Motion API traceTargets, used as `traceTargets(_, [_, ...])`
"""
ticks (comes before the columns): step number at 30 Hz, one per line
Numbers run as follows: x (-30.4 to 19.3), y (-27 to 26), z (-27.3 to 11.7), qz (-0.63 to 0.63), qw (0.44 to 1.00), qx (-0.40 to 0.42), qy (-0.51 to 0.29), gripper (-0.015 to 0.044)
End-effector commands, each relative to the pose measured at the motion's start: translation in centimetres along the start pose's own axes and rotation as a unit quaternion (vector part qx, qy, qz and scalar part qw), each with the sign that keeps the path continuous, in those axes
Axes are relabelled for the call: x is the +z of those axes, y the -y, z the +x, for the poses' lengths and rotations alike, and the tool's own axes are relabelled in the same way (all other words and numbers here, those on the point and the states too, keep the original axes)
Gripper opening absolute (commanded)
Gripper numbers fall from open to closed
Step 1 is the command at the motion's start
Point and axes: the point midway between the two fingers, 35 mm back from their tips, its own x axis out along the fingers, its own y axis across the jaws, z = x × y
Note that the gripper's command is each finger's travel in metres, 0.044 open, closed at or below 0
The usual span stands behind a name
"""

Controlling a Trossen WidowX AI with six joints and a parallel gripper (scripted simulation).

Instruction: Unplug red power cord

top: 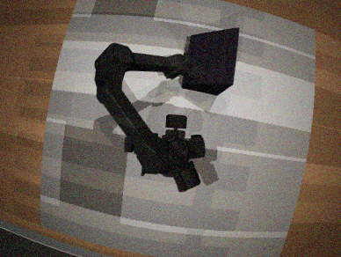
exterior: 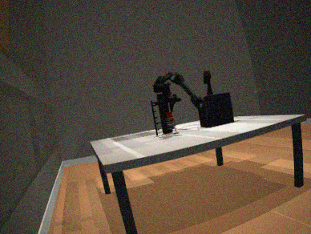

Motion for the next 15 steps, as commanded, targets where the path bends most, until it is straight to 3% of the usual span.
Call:
traceTargets(1, [1.3, 0.1, -0.2, -0.002, 1.000, -0.002, 0.007, 0.0000])
traceTargets(15, [3.6, 0.1, -0.4, -0.003, 1.000, -0.003, 0.007, 0.0000])
